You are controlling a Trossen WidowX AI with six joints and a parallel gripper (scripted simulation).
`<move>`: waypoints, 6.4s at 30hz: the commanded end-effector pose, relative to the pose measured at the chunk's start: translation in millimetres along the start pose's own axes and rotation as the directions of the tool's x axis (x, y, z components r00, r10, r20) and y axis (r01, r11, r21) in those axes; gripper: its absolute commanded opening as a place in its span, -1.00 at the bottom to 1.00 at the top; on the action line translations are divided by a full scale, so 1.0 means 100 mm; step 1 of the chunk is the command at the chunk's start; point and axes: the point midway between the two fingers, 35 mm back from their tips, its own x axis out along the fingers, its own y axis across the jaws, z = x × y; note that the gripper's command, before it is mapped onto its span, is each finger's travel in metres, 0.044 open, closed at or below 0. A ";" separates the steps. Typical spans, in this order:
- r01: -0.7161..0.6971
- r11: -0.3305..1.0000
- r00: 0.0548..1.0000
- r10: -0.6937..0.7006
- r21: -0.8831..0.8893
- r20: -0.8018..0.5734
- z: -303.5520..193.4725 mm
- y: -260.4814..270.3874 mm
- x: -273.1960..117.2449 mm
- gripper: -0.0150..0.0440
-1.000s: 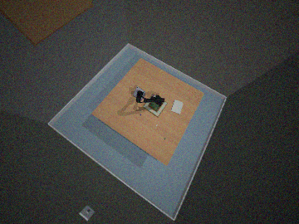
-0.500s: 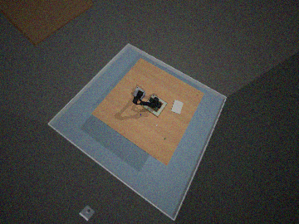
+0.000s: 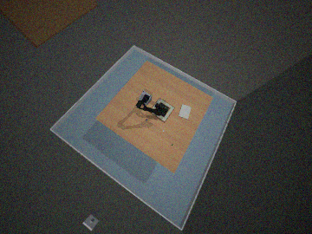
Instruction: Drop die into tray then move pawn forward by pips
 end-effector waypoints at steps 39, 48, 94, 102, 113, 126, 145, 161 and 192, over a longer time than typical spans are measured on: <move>0.019 1.000 1.000 -0.019 -0.007 0.009 0.03 -0.04 -0.19 -0.49; 0.016 1.000 1.000 -0.016 -0.003 0.003 0.02 -0.04 -0.18 -0.49; 0.467 0.731 0.721 0.010 0.497 -0.693 0.52 0.29 0.47 0.19; 0.697 0.195 0.703 0.002 0.690 -0.711 0.69 0.62 0.80 0.19; 0.699 -0.281 0.683 -0.009 0.658 -0.730 0.77 0.93 1.03 0.19; 0.643 -0.478 0.676 -0.014 0.599 -0.737 0.78 1.05 1.10 0.19; 0.643 -0.478 0.675 -0.014 0.598 -0.737 0.65 1.05 1.21 0.19; 0.644 -0.478 0.675 -0.014 0.598 -0.738 0.47 1.04 1.38 0.19; 0.643 -0.477 0.675 -0.016 0.599 -0.737 0.42 1.03 1.43 -0.49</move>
